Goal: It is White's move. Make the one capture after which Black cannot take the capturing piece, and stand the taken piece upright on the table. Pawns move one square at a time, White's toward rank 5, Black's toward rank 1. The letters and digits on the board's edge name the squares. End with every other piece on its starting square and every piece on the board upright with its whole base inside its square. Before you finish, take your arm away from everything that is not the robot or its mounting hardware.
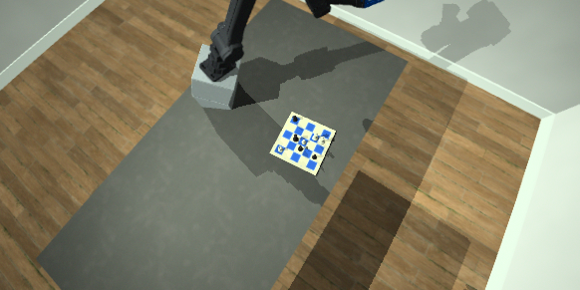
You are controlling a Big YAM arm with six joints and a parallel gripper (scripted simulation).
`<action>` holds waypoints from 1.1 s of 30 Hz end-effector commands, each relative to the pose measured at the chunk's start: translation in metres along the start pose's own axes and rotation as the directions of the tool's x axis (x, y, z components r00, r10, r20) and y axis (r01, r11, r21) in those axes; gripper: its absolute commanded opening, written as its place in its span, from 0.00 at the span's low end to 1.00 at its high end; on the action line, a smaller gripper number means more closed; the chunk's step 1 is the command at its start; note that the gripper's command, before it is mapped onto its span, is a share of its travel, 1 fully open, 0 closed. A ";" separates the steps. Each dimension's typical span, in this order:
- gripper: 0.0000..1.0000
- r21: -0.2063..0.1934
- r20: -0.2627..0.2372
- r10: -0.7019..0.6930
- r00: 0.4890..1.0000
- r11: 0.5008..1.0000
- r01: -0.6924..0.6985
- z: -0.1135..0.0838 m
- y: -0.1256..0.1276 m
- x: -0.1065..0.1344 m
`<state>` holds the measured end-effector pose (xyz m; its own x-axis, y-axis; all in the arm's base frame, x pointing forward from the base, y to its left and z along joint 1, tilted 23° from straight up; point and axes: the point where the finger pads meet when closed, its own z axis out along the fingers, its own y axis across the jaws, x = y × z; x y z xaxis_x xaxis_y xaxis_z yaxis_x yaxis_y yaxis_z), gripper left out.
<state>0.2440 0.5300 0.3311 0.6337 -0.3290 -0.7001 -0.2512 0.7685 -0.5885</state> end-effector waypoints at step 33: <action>1.00 -0.173 -0.227 -0.050 0.973 0.985 0.010 0.027 -0.056 0.118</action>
<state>0.3440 0.4728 0.2647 0.4895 -0.5362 -0.6876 -0.3293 0.6165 -0.7152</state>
